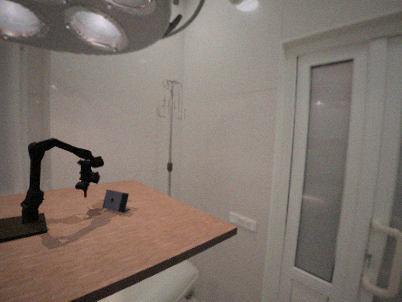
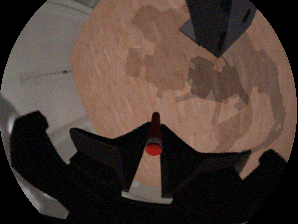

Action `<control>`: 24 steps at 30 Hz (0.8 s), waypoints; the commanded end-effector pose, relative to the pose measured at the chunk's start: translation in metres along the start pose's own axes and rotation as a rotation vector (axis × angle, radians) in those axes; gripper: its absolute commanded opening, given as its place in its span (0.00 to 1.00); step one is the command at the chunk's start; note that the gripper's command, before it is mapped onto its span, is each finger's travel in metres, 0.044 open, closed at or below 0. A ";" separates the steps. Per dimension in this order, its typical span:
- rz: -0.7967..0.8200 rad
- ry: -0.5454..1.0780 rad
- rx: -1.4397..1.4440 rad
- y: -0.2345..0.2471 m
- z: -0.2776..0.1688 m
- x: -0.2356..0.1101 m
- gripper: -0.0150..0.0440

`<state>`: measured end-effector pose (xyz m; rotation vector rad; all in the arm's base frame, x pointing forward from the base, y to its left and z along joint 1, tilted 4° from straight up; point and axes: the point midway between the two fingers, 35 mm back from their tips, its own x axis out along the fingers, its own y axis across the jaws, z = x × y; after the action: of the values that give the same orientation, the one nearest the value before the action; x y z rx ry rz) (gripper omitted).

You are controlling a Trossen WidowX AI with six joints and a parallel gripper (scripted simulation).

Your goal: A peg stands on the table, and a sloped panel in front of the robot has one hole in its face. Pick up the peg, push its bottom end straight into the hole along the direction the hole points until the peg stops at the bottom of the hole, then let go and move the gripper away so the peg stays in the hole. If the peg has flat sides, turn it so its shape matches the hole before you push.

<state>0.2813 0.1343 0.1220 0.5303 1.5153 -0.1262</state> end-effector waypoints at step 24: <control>0.112 0.016 0.181 -0.019 0.020 0.002 0.25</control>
<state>0.2929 0.1133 0.1179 0.7273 1.4898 -0.1627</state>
